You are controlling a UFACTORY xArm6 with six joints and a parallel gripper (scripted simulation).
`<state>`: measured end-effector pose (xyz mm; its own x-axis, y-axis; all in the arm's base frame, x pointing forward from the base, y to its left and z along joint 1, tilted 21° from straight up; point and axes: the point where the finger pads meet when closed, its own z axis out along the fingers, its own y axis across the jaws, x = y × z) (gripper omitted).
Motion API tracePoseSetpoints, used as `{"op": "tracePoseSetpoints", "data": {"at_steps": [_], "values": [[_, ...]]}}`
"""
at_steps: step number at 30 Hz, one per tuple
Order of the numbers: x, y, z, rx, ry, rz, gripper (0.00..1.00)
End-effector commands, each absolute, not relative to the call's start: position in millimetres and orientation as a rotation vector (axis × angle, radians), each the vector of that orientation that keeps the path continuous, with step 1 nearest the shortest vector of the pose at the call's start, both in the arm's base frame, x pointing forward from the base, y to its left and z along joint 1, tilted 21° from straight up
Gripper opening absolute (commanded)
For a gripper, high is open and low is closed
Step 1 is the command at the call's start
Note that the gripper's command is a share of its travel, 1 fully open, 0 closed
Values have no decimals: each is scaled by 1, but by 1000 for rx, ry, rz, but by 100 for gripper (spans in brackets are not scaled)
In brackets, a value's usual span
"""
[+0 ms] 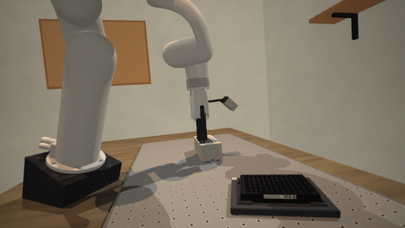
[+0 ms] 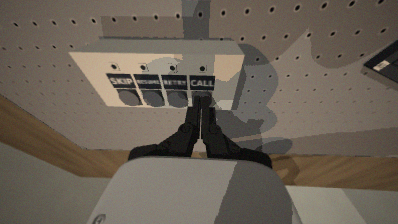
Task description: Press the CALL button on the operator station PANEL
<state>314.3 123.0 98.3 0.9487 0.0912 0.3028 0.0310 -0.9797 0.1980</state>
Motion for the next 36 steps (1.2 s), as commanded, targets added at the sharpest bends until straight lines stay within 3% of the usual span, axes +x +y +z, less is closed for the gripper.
{"op": "tracePoseSetpoints", "data": {"at_steps": [1, 36], "values": [[316, 123, 96, 2912, 92, 470, 0], [318, 122, 92, 2912, 92, 470, 0]]}}
